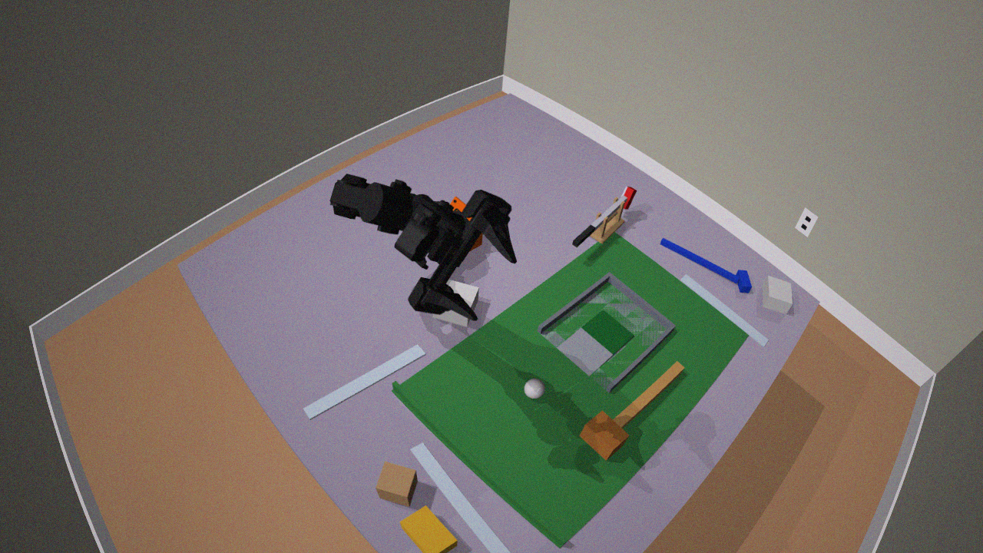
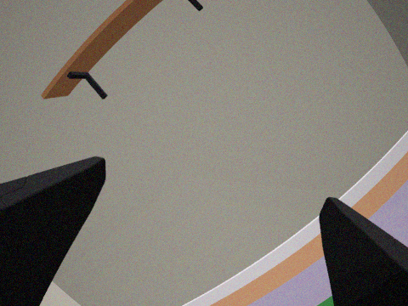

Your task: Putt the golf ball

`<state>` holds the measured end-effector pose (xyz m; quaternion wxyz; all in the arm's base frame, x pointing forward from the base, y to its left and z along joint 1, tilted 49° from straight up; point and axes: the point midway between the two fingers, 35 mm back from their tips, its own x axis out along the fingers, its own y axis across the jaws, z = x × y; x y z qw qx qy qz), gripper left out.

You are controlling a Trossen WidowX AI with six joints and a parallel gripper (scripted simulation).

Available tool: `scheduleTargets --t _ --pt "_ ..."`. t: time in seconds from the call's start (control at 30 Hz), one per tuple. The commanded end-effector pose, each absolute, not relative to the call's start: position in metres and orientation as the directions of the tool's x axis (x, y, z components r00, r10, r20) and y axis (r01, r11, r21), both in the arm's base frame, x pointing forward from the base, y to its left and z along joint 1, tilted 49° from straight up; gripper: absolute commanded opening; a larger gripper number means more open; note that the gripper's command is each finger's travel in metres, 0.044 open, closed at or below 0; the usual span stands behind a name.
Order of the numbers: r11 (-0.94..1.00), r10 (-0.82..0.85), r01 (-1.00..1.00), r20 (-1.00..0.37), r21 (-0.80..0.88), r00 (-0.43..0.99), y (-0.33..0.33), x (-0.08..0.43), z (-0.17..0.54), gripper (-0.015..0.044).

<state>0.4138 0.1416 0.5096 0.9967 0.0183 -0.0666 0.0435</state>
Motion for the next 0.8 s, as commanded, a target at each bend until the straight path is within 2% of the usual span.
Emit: scheduleTargets --t 0.0,0.4,0.77 --pt "0.986 0.147 -0.149 -0.029 -0.079 0.989 0.178 0.436 0.45 0.044" --pt "0.839 0.218 -0.42 -0.493 -0.346 0.842 0.268 0.445 0.266 0.044" --pt "0.501 0.093 -0.751 -0.835 -0.431 0.542 0.313 0.386 0.09 0.044"
